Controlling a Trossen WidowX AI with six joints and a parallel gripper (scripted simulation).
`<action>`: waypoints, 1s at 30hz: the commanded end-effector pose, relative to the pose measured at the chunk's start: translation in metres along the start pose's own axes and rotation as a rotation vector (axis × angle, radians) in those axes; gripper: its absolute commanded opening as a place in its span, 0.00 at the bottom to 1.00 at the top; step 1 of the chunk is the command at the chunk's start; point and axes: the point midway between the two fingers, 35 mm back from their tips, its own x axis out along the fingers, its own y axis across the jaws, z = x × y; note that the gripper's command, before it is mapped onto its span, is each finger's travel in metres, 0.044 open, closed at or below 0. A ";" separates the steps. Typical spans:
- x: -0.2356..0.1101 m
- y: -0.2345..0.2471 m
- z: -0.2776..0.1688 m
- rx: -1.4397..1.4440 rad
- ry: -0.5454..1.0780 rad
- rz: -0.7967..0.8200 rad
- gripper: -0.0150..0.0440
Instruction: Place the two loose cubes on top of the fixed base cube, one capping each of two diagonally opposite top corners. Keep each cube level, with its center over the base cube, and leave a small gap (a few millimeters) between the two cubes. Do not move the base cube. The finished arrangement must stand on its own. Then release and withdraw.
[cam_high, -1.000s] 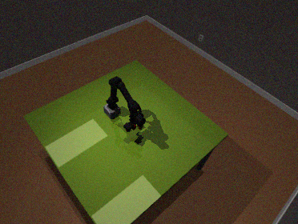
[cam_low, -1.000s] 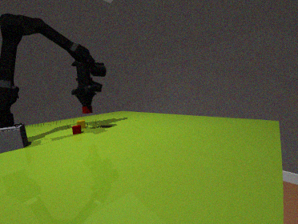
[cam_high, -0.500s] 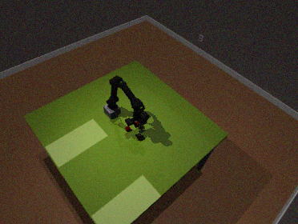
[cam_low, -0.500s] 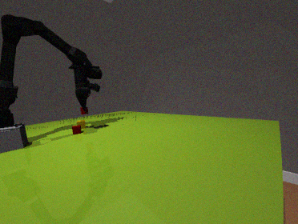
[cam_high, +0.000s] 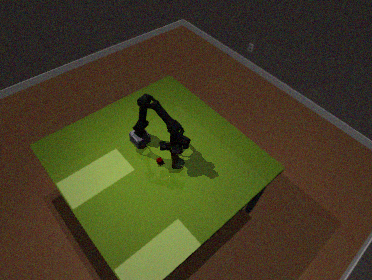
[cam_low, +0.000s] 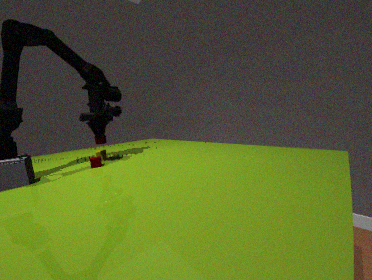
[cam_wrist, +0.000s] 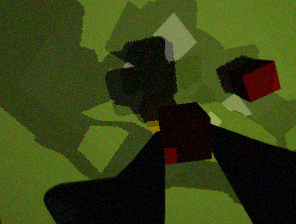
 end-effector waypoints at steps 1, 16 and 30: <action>-0.001 0.004 -0.006 0.087 -0.008 0.003 0.43; 0.004 0.022 -0.034 0.444 -0.006 0.007 0.43; 0.007 0.022 -0.034 0.445 -0.006 0.007 0.43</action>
